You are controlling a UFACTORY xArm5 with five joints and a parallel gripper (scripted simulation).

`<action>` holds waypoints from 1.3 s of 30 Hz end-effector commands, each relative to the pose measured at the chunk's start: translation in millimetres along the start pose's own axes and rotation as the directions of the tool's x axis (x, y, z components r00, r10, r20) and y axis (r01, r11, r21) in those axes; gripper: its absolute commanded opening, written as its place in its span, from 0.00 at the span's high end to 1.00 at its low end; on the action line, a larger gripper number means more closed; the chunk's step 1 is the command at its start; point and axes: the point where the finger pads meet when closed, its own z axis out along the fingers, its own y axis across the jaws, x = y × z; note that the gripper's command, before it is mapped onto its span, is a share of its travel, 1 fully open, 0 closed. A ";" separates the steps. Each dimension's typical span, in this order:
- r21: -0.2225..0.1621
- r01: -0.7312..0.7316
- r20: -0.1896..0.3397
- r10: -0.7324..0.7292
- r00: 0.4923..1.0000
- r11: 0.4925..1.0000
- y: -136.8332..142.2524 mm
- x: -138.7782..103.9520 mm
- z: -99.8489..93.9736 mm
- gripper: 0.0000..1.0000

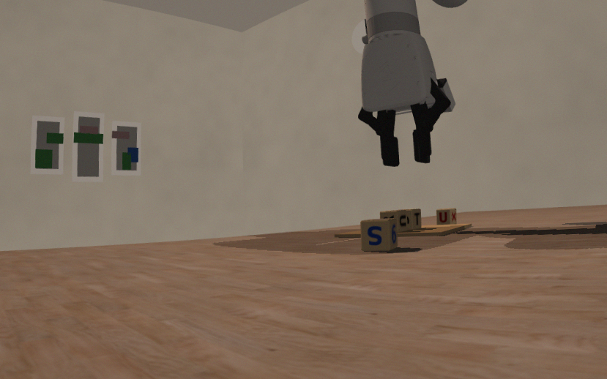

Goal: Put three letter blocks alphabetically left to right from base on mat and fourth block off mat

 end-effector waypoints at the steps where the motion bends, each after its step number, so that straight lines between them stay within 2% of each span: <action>1: 0.003 0.000 0.000 0.000 1.000 1.000 -1.3 0.0 -0.5 0.55; 13: 0.003 0.000 0.000 0.000 1.000 1.000 -1.2 0.2 6.1 0.55; 39: 0.003 0.000 0.000 0.000 1.000 1.000 -1.3 0.5 41.1 0.55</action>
